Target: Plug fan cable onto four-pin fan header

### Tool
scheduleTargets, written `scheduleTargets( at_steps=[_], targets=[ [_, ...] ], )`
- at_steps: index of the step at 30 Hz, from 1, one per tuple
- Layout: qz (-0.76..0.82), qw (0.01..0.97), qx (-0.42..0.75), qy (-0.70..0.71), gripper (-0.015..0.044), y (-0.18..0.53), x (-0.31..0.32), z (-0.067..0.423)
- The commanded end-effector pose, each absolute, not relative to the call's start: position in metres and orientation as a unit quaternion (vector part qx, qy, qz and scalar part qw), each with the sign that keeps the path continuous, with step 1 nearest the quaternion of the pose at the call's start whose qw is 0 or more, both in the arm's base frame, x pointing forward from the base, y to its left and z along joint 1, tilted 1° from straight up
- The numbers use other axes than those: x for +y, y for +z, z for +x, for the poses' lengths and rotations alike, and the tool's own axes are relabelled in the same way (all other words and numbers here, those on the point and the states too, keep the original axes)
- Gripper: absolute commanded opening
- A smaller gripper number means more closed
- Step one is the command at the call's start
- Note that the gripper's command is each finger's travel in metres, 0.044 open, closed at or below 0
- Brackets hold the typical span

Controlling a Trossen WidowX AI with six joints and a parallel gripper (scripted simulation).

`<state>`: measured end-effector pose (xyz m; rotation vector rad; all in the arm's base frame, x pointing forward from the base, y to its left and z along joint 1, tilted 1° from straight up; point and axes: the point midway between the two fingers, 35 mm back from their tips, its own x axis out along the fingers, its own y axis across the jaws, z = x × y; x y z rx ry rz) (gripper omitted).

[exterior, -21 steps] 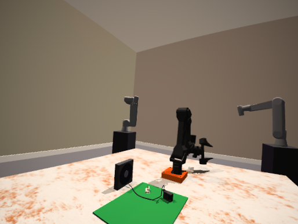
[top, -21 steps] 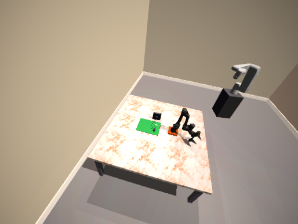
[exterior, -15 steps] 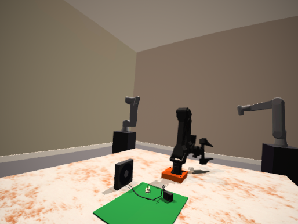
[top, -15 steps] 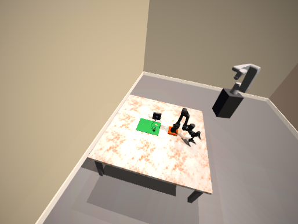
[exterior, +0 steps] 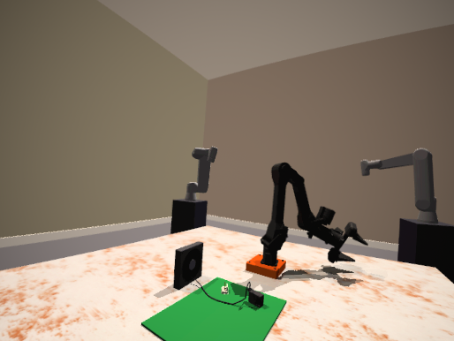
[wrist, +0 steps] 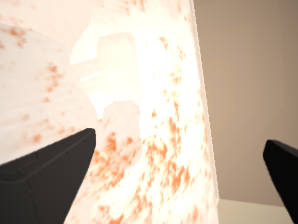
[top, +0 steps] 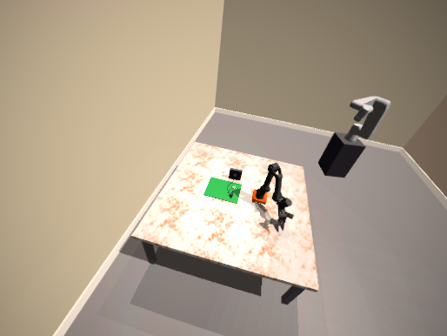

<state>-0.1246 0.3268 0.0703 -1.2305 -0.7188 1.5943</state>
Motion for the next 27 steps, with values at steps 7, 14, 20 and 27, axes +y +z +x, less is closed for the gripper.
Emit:
scheduleTargets(
  at_steps=[7,14,20,27],
  targets=[
    [-0.423,0.674,0.036,0.604,0.0440,0.060,0.355,0.009],
    [-0.287,0.785,0.265,0.480,0.0440,0.057,0.334,0.113],
    [-0.121,0.838,0.426,0.319,0.0440,0.060,0.287,0.189],
    [0.111,0.826,0.546,0.084,0.0440,0.069,0.208,0.252]
  ],
)
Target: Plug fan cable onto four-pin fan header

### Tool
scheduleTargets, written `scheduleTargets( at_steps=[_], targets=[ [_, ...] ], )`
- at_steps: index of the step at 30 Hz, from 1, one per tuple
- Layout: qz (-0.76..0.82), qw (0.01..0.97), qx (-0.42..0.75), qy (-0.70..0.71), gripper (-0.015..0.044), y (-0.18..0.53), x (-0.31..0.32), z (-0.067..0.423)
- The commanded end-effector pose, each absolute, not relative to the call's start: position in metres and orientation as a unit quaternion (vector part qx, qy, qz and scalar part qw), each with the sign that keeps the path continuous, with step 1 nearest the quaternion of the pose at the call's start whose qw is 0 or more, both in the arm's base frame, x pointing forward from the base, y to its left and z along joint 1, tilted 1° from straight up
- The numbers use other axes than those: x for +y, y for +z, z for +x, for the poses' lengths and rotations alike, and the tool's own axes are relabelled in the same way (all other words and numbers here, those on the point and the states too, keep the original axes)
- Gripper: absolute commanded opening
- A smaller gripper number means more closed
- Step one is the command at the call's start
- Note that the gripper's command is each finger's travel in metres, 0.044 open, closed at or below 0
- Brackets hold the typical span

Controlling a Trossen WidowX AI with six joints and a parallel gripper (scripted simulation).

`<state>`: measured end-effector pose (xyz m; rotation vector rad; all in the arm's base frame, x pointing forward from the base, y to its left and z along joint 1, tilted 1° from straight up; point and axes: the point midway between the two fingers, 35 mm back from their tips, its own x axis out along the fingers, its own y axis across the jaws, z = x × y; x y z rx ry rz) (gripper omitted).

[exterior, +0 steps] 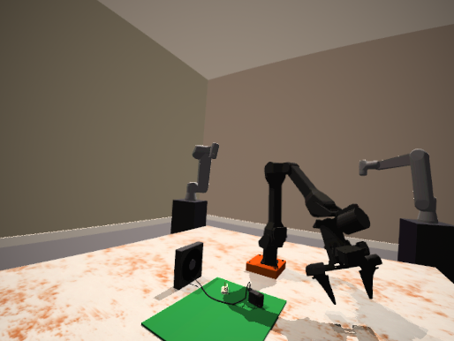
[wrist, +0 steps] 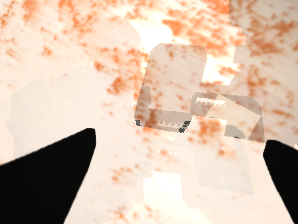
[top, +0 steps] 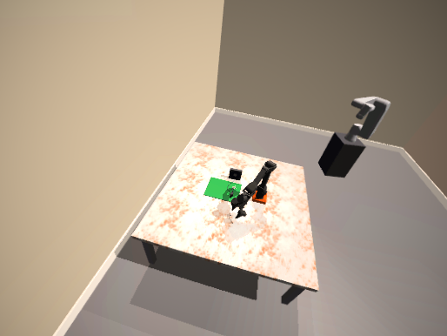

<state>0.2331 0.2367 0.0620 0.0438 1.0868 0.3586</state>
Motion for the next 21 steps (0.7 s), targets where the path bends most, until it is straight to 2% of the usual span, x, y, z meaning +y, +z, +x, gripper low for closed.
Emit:
scheduleTargets(
  at_steps=[1,8,15,18,21],
  targets=[
    [0.146,0.817,0.556,0.048,0.0440,0.071,0.195,0.258],
    [0.387,0.695,0.571,-0.204,0.0440,0.089,0.104,0.279],
    [0.591,0.476,0.491,-0.427,0.0440,0.115,0.021,0.267],
    [0.654,0.365,0.436,-0.500,0.0440,0.128,-0.008,0.255],
    [0.666,0.337,0.421,-0.515,0.0440,0.131,-0.014,0.251]
  ],
)
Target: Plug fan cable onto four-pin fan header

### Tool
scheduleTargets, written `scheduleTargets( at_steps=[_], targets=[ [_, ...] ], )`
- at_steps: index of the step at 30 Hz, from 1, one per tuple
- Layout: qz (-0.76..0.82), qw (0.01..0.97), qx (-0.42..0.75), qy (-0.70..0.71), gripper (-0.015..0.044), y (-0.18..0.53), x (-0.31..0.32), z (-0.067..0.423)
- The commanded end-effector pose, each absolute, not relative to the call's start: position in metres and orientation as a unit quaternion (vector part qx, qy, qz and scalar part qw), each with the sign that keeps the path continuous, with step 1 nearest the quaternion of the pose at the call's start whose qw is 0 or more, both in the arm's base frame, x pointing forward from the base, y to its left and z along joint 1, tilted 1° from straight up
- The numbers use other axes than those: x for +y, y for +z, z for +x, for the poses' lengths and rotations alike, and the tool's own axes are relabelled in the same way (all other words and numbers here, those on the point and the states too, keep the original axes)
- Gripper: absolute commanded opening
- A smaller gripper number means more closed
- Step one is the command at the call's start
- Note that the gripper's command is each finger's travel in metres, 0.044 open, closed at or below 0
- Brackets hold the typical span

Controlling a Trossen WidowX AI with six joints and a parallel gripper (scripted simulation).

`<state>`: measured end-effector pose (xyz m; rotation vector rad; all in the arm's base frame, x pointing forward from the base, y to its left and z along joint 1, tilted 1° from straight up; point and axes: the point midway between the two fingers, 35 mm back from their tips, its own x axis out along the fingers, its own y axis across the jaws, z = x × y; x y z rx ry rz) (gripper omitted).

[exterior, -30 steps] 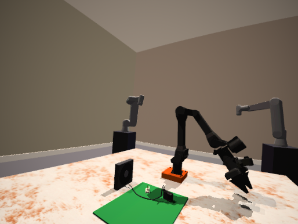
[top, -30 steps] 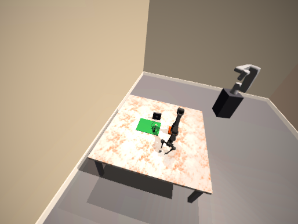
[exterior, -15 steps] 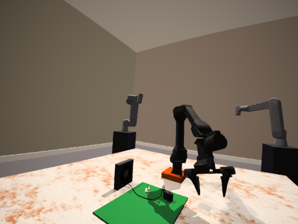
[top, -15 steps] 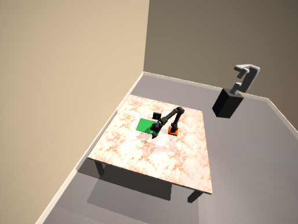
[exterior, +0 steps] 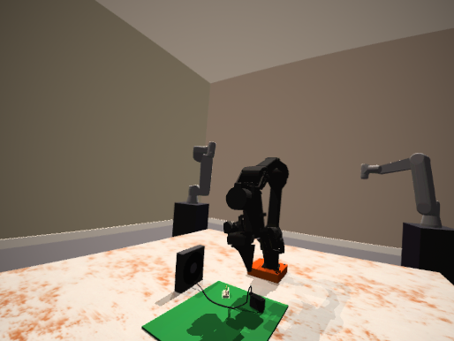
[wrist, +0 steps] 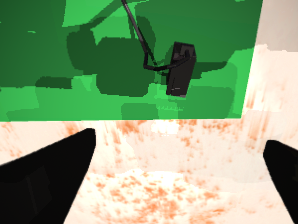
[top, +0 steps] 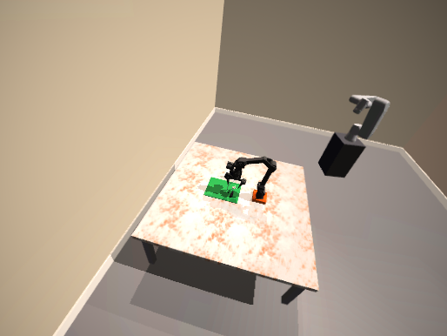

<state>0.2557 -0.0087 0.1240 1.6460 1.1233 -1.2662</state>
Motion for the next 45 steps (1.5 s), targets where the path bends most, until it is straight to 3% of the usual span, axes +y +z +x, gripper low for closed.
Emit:
scheduleTargets(
  at_steps=[1,7,14,45],
  targets=[
    [0.666,0.337,0.421,-0.515,0.0440,0.131,-0.014,0.251],
    [0.666,0.337,0.421,-0.515,0.0440,0.125,-0.014,0.252],
    [0.666,0.337,0.421,-0.515,0.0440,0.069,-0.014,0.252],
    [0.666,0.337,0.421,-0.515,0.0440,0.029,-0.015,0.252]
  ],
)
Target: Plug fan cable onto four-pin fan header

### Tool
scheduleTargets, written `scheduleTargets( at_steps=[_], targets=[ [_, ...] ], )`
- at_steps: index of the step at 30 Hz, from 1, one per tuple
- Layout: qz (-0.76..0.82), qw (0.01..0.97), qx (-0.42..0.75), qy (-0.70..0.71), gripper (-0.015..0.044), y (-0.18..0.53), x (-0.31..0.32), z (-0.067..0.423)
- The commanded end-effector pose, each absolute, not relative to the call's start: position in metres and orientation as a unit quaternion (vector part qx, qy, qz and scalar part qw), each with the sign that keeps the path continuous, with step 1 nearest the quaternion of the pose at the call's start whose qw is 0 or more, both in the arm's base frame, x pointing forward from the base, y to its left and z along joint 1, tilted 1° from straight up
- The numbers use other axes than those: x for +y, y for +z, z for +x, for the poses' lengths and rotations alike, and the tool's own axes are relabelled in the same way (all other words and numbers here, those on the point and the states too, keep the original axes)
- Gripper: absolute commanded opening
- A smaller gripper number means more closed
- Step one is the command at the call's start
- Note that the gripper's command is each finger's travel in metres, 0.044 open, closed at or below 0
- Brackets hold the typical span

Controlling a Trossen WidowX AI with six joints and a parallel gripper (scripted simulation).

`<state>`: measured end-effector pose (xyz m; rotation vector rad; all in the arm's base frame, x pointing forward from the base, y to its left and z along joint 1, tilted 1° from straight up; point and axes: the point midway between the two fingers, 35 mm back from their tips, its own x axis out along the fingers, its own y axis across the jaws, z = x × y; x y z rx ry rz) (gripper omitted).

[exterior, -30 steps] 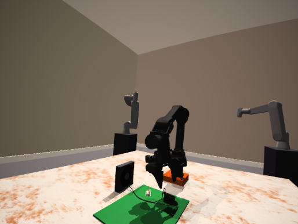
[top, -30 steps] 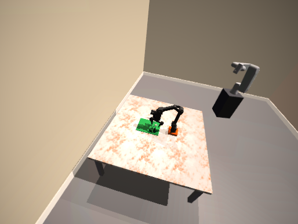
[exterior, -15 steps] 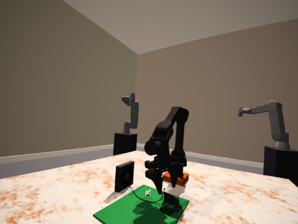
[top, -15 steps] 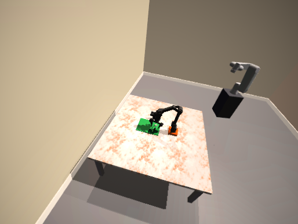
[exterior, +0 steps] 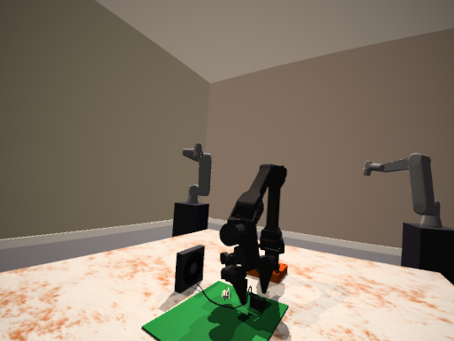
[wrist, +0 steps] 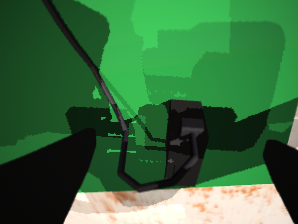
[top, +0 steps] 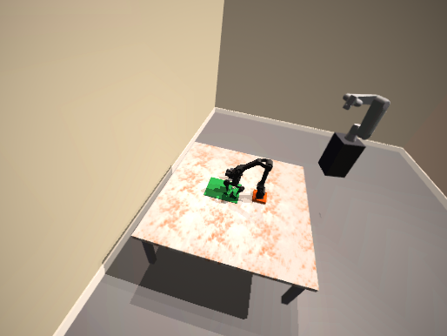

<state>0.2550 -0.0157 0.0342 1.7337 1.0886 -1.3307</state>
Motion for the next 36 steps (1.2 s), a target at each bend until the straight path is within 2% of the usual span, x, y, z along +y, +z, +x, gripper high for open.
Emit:
scheduleTargets(
  at_steps=[1,6,13,36],
  targets=[
    [0.666,0.337,0.421,-0.515,0.0440,0.0289,-0.0146,0.2524],
    [0.666,0.337,0.421,-0.515,0.0440,0.0289,-0.0146,0.2524],
    [0.666,0.341,0.420,-0.513,0.0256,0.0308,-0.0155,0.2540],
    [0.666,0.341,0.420,-0.513,0.0103,0.0308,-0.0155,0.2540]
  ],
)
